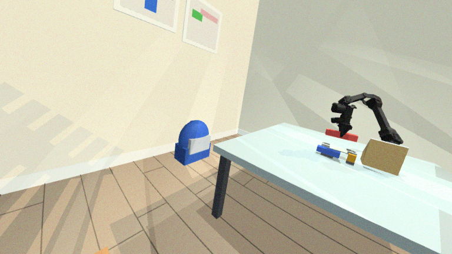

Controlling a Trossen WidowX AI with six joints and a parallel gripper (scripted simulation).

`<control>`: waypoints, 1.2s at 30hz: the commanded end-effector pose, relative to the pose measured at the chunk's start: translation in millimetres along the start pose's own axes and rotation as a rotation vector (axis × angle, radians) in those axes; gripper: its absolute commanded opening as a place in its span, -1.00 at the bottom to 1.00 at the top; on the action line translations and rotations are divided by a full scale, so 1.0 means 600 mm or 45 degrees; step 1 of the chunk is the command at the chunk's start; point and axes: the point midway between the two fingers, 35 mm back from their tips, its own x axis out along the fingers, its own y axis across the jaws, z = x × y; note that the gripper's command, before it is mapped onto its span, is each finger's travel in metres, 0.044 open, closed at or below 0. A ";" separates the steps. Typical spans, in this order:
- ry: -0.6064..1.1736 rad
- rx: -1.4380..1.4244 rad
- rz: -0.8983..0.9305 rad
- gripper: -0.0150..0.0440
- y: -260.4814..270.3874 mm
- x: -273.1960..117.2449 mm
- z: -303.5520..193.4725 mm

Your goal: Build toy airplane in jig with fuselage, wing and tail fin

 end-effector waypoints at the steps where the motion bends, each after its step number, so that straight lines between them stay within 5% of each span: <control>1: -0.013 0.014 0.013 -0.49 -0.003 -0.015 0.001; 36: -0.020 0.118 0.035 -0.49 -0.159 0.062 -0.013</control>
